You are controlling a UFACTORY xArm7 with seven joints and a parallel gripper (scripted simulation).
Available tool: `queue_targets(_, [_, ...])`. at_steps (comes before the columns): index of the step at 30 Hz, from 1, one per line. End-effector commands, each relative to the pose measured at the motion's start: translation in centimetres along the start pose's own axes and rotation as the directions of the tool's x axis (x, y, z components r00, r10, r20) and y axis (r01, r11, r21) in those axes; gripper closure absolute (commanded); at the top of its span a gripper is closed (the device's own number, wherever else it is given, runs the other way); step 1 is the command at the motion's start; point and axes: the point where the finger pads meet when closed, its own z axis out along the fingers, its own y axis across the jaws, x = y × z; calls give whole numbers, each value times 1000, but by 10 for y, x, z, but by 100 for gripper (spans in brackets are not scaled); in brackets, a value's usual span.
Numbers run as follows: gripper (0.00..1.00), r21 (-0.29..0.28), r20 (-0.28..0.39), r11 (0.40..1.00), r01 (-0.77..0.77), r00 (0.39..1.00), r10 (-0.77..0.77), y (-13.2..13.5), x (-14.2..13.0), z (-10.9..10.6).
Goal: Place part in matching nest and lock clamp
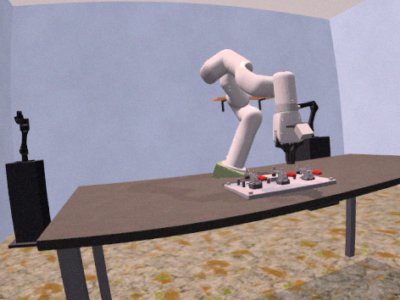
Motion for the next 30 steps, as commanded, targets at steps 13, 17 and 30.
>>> queue_targets(13, [100,-1,-4,1000,0,1000,0,0,1,-1])
queue_targets(17, [100,-1,-4,1000,0,1000,0,0,1,-1])
queue_targets(30, [100,-1,-4,1000,0,1000,0,0,4,-1])
